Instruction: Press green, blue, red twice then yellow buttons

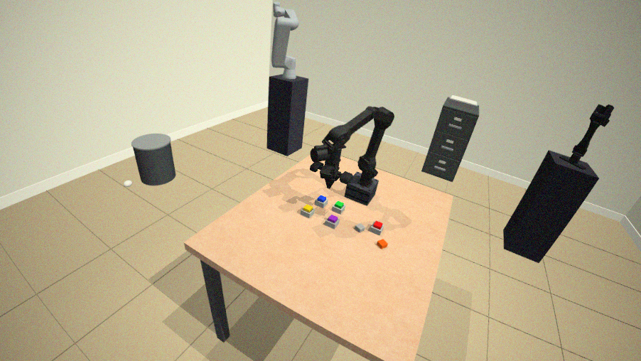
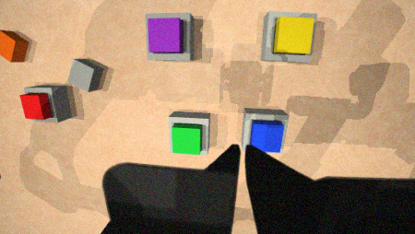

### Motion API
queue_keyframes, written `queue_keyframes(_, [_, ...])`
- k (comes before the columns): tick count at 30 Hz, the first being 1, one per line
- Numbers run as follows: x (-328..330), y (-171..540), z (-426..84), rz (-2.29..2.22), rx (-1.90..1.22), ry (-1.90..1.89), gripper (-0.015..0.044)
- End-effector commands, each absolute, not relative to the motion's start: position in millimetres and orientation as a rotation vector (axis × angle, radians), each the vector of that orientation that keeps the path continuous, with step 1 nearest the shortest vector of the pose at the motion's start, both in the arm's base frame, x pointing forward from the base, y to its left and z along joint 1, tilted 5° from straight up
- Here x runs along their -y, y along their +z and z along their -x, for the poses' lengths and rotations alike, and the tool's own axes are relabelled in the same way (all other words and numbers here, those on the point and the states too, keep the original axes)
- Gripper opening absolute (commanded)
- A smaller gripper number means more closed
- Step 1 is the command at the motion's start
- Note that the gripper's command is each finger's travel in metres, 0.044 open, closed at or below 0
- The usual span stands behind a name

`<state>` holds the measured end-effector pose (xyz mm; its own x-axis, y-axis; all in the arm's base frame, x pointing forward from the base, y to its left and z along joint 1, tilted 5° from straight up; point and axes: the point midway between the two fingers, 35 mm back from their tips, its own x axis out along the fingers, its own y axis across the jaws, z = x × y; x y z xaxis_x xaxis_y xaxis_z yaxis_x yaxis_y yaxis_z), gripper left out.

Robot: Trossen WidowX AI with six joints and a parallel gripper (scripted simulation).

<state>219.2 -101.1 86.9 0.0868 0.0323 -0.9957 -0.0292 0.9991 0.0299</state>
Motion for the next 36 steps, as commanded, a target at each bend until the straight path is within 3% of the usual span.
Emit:
queue_keyframes(1, [65.0, 90.1, -236.1, 0.001, -1.487, 0.046, 0.002])
queue_keyframes(10, [-40.0, 94.8, -249.1, -0.002, -1.486, 0.05, 0.002])
queue_keyframes(20, [-153.0, 100.2, -210.6, -0.018, -1.476, 0.064, 0.002])
queue_keyframes(36, [-163.3, 37.9, -211.9, -0.019, -1.475, 0.065, 0.002])
